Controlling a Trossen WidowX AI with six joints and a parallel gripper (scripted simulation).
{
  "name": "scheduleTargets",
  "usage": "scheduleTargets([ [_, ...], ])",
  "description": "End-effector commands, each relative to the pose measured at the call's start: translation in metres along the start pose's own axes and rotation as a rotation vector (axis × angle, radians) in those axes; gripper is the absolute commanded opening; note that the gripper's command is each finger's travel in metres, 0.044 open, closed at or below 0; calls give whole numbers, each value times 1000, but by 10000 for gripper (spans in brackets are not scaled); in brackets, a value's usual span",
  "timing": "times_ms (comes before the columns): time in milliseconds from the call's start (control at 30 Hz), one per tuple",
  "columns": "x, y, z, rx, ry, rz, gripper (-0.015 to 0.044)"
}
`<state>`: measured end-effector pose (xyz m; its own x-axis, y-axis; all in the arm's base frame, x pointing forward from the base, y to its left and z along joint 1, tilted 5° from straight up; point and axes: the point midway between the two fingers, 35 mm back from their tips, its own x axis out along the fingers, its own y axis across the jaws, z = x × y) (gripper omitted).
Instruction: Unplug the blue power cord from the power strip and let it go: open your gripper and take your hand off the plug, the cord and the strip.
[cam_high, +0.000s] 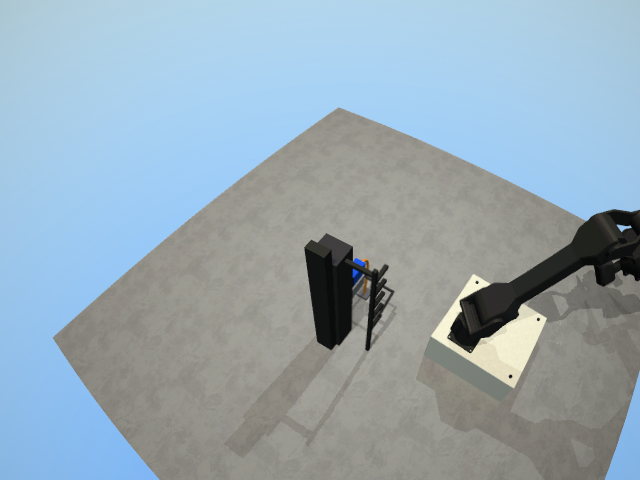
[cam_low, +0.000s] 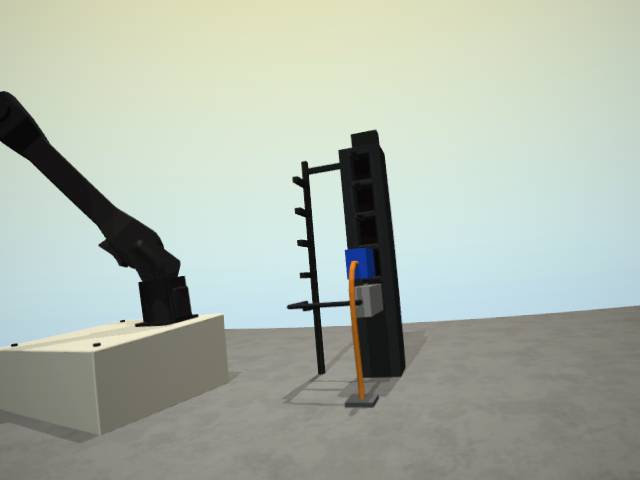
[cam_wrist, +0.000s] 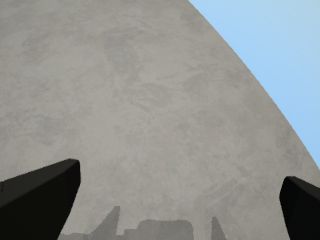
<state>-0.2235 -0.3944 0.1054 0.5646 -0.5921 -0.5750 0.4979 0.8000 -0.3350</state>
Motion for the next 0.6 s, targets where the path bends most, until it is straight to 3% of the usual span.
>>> scheduleTargets([
  [0,2,1,2,6,0,7,374],
  [267,89,41,89,228,71,259,164],
  [567,164,140,194,461,309,494,160],
])
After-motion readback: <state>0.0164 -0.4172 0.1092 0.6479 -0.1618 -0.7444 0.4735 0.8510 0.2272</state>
